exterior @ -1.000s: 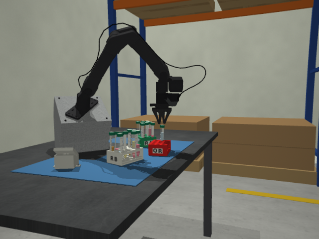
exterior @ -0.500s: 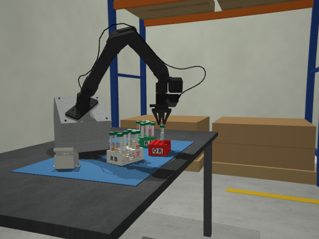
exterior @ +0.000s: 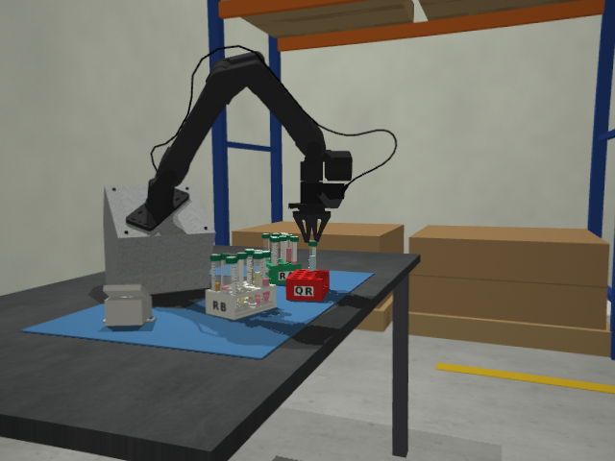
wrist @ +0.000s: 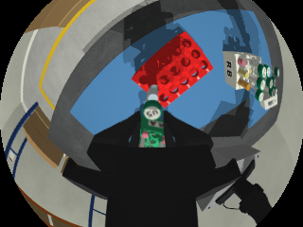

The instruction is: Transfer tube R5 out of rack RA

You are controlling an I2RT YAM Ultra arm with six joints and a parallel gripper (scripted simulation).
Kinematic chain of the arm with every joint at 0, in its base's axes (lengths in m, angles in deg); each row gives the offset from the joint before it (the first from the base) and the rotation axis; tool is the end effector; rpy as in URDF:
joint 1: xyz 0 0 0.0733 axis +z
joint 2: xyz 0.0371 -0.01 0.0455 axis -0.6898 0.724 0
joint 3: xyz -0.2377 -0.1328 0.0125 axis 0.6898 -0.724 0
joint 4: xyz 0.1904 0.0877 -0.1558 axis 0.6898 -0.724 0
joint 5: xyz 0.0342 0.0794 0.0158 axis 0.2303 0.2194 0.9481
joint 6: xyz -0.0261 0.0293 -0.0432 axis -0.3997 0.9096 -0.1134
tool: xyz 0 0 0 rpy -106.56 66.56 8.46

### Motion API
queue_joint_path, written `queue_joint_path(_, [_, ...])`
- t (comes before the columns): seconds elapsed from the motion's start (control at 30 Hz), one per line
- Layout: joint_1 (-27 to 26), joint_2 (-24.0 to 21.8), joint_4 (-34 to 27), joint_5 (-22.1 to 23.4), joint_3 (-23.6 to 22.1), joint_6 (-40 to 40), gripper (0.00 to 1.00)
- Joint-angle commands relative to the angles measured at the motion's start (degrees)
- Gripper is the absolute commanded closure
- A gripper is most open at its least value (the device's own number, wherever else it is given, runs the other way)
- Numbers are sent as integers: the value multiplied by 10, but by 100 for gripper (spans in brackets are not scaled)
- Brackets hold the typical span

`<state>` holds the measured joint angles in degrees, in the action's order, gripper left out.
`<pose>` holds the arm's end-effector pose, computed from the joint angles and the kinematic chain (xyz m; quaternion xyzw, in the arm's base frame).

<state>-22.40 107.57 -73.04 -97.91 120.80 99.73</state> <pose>0.3440 0.1129 0.1551 0.3419 0.9013 -0.1244 0.2354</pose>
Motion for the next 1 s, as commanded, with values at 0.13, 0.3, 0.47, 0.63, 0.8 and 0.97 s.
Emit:
queue_joint_path(0.13, [-1,12,20,0,-7,-9,70])
queue_joint_path(0.3, [0,1,22,-2,-10,-10,70])
queue_joint_path(0.47, [-1,4,17,0,-4,-7,70])
queue_joint_path(0.63, [-1,4,17,0,-4,-7,100])
queue_joint_path(0.8, [-1,4,17,0,-4,-7,100])
queue_joint_path(0.97, [-1,4,17,0,-4,-7,100])
